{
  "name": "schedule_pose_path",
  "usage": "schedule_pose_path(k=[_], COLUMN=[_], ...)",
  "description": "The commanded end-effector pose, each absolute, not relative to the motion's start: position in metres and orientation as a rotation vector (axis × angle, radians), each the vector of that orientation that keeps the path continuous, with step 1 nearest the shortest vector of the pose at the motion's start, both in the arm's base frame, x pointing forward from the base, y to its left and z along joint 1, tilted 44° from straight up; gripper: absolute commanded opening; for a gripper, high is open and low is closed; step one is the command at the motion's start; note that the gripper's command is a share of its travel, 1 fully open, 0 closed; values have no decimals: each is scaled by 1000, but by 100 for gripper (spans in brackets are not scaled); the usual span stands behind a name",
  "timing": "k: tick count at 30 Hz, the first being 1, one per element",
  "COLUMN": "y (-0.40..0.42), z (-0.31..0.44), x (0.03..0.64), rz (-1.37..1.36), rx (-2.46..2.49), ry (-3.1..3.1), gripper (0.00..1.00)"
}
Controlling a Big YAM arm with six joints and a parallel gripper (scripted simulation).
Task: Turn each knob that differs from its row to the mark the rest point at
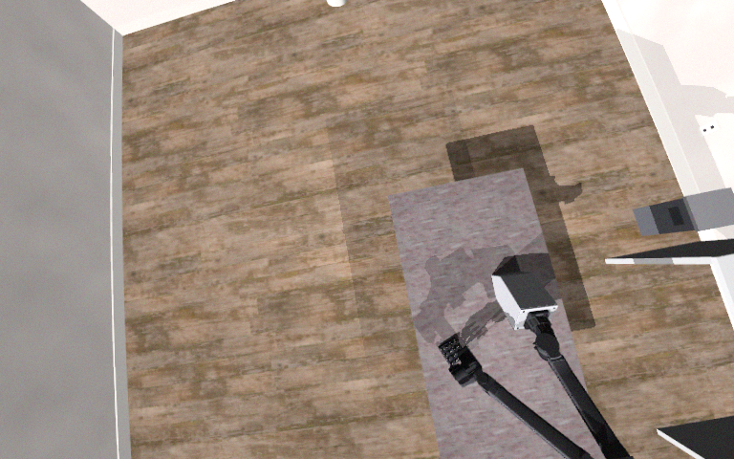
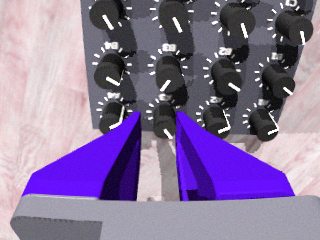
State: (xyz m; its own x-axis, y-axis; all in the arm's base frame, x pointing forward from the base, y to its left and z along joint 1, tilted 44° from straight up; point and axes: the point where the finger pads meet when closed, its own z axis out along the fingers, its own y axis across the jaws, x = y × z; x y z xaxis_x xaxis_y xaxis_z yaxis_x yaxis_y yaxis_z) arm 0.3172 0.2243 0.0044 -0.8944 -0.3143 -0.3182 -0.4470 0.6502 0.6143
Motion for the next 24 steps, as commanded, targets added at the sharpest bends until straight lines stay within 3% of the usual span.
schedule_pose_path(k=[1, 24], y=[228, 195], z=[10, 46], x=[324, 331], rz=[1079, 1064], rx=[-640, -623], ry=[2657, 2640], gripper=[19, 19])
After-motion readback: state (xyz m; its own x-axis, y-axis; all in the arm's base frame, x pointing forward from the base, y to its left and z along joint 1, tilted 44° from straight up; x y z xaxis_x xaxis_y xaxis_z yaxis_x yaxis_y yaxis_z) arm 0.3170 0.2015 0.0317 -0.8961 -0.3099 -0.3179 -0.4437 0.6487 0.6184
